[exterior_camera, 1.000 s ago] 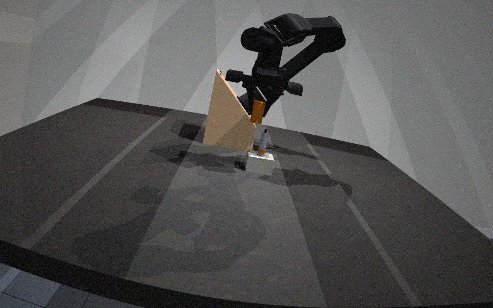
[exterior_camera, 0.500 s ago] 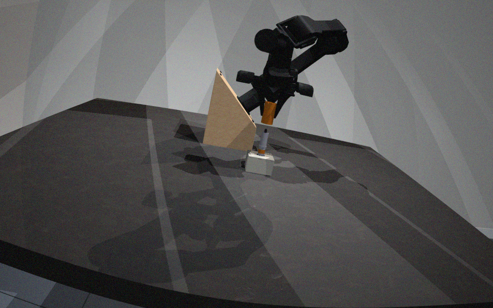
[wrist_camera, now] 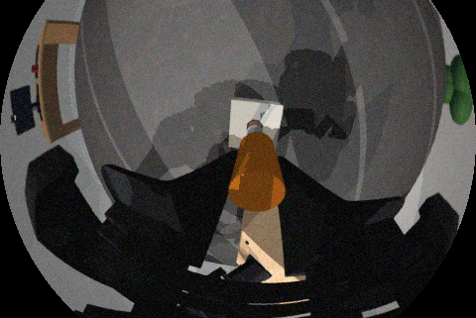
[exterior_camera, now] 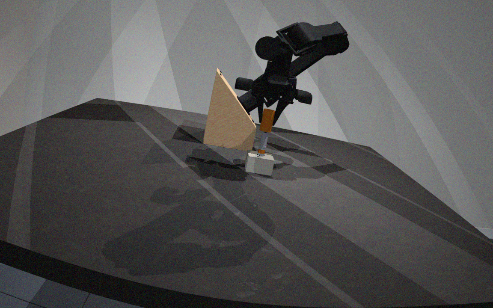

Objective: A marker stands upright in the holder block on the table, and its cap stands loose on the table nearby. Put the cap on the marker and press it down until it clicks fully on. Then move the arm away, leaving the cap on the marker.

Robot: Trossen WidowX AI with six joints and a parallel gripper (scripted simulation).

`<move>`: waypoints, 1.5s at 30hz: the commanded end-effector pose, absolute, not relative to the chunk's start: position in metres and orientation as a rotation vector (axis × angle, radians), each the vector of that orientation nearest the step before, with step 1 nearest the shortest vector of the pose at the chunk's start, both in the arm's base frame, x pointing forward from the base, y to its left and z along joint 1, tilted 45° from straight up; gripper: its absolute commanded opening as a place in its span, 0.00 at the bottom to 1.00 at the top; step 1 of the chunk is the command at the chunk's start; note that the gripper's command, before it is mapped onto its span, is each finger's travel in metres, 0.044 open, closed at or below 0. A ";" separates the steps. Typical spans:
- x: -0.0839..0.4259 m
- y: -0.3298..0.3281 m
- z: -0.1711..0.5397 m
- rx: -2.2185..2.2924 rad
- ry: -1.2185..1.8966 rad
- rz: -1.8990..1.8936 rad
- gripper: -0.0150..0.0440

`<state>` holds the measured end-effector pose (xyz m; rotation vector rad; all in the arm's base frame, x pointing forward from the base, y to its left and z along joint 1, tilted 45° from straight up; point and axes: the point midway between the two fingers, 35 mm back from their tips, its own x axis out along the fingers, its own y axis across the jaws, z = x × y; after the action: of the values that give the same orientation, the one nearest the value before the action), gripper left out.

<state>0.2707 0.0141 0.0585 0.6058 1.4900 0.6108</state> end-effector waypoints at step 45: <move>0.269 0.042 0.032 0.610 1.490 0.615 0.88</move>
<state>0.2687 0.0420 0.0322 0.6104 1.4904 0.6147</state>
